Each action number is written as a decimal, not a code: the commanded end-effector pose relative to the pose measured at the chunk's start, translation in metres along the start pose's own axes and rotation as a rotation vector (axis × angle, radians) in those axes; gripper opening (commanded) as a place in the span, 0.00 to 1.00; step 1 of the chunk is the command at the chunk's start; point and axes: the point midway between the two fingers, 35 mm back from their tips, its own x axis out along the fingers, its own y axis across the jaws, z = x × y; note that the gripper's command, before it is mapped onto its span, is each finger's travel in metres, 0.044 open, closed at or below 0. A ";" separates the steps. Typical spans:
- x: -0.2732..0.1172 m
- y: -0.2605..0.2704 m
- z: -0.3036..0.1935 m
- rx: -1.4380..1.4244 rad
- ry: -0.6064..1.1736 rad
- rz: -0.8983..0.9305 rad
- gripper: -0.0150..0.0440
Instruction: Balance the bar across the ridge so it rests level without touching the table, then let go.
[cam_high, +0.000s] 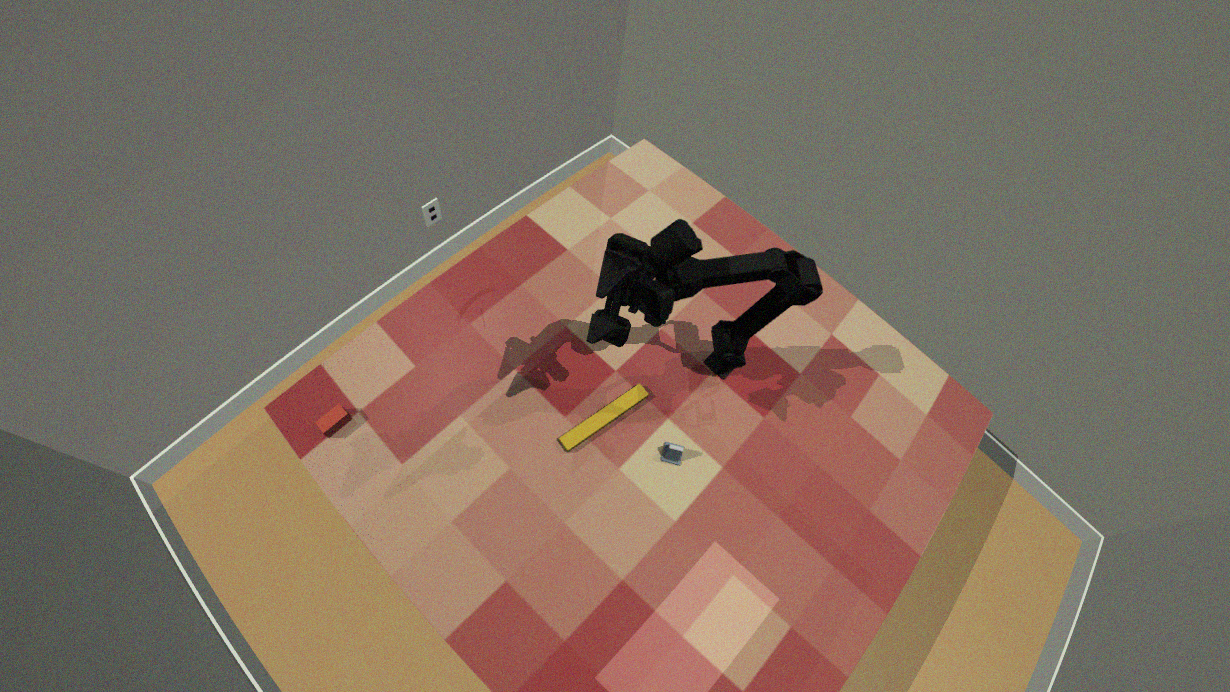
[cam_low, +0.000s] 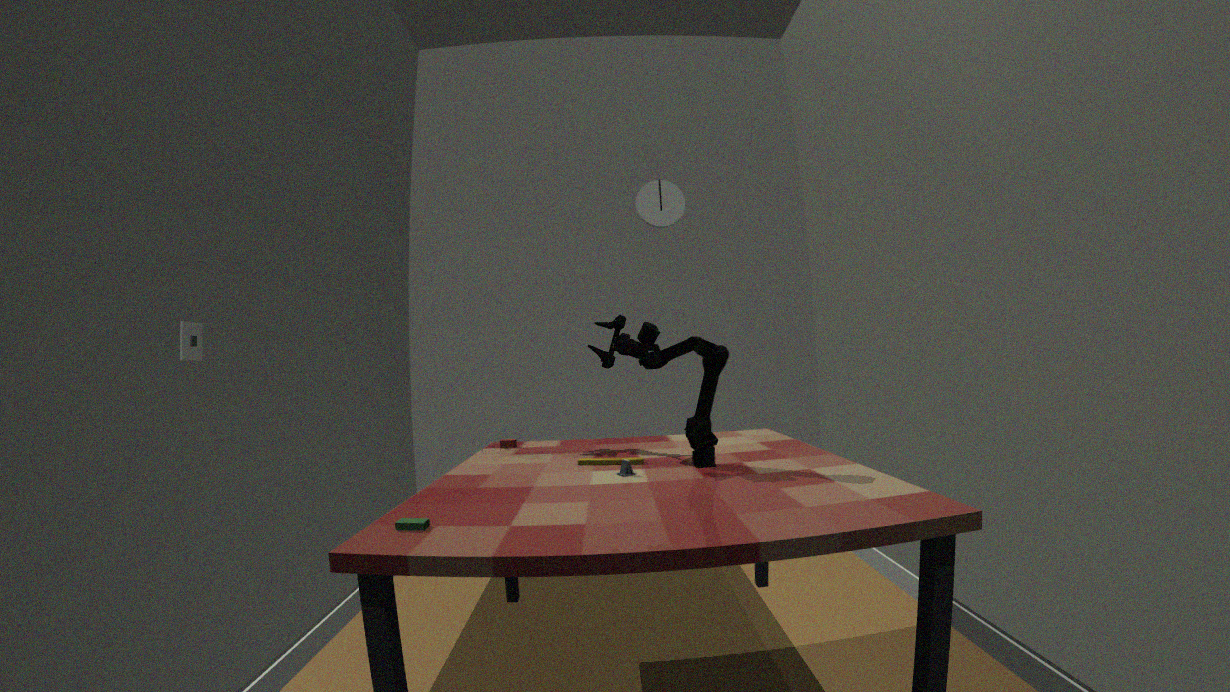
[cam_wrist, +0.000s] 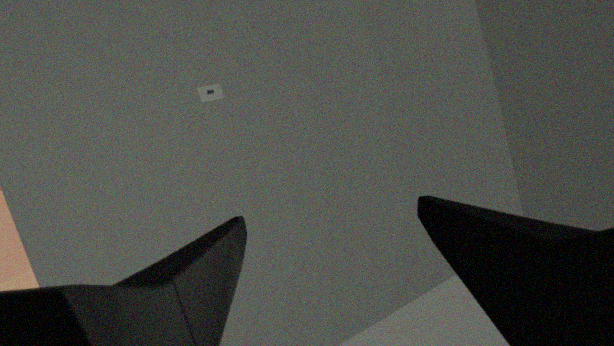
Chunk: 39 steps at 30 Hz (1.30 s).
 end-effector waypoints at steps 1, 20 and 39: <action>0.000 0.001 -0.001 0.006 0.003 0.001 0.89; 0.018 0.093 -0.054 0.647 0.347 0.209 0.79; -0.010 0.209 -0.057 1.125 0.823 0.505 0.79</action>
